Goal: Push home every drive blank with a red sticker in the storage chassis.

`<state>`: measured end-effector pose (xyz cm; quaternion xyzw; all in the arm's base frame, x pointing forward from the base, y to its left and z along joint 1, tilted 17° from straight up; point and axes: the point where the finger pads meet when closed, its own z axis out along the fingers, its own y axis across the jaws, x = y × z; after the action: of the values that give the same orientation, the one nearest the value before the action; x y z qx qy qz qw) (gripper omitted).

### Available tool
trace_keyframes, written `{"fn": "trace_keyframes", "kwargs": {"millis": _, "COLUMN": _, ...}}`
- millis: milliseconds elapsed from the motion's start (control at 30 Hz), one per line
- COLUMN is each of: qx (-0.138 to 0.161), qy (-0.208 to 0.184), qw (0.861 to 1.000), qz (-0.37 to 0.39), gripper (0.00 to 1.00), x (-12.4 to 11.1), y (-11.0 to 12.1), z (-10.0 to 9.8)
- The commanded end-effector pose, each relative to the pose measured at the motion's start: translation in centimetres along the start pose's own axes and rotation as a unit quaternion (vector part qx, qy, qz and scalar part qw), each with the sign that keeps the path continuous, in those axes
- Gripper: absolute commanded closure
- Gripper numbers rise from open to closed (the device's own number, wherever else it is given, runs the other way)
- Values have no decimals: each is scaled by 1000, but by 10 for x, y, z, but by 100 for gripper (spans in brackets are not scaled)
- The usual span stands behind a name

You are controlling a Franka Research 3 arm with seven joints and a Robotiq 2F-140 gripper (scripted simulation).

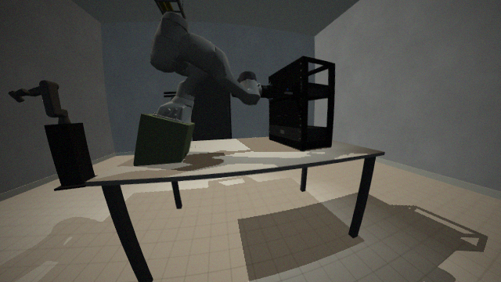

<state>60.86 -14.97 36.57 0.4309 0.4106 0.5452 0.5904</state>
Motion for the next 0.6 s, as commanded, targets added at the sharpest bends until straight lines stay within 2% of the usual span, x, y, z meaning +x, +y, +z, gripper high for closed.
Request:
{"fn": "trace_keyframes", "kwargs": {"millis": 0, "qx": -2, "qy": -7, "qw": 1000, "qz": -2, "gripper": 100, "x": -7, "y": 3, "z": 2}}
{"fn": "trace_keyframes", "kwargs": {"millis": 567, "qx": -2, "qy": -7, "qw": 1000, "qz": -2, "gripper": 100, "x": -8, "y": 3, "z": 5}}
